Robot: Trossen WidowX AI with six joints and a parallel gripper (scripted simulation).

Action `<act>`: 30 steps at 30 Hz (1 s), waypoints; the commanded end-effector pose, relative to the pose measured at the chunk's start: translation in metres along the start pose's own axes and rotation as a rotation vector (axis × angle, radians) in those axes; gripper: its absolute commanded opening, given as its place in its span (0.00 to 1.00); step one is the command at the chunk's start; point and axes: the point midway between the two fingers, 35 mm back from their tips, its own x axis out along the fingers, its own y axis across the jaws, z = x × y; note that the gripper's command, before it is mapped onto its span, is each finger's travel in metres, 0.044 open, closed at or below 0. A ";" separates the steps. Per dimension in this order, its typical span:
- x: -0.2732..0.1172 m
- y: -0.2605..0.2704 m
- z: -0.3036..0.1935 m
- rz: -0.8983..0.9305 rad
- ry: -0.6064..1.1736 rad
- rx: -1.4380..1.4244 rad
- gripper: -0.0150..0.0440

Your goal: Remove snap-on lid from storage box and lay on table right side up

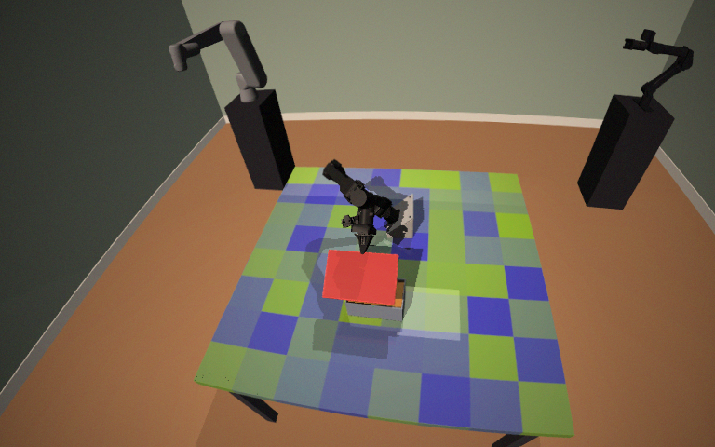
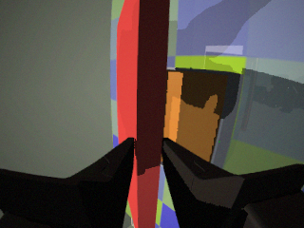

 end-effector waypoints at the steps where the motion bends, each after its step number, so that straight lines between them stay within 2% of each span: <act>1: -0.004 0.002 0.011 0.013 0.005 0.008 0.25; 30: -0.007 -0.001 0.069 0.013 0.004 0.006 0.25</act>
